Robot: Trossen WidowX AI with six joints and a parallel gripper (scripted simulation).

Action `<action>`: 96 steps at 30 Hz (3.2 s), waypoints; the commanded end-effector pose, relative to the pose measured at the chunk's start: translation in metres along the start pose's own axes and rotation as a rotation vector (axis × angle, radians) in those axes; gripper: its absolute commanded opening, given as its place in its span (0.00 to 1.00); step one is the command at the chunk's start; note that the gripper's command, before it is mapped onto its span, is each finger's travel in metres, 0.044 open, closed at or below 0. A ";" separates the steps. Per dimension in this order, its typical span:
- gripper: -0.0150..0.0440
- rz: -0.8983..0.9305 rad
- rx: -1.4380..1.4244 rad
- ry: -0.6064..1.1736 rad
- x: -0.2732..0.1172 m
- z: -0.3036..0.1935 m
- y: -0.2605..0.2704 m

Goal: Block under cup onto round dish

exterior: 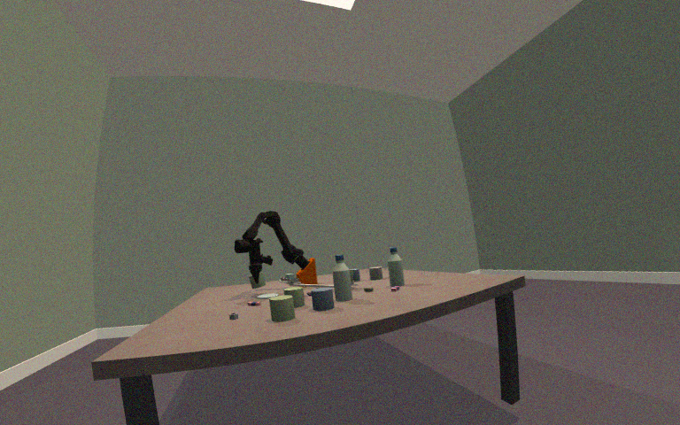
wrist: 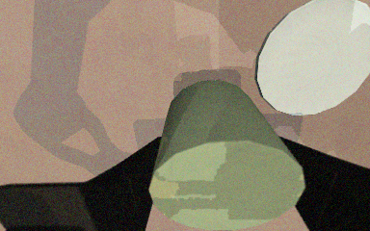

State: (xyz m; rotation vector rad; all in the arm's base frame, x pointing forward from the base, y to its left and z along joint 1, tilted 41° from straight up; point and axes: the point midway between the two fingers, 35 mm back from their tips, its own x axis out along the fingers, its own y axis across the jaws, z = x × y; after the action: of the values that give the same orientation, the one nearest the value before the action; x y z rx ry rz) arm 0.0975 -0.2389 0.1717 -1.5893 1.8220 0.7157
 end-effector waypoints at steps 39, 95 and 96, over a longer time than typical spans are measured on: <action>1.00 0.001 -0.004 -0.004 0.008 0.001 -0.001; 0.69 0.002 1.319 -0.163 -0.051 0.063 -0.123; 0.69 0.007 1.351 -0.163 -0.052 0.066 -0.125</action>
State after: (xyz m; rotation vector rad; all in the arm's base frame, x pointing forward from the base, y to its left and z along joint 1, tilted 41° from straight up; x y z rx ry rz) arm 0.2227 -0.1797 0.1678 -0.6700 1.5701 -0.3008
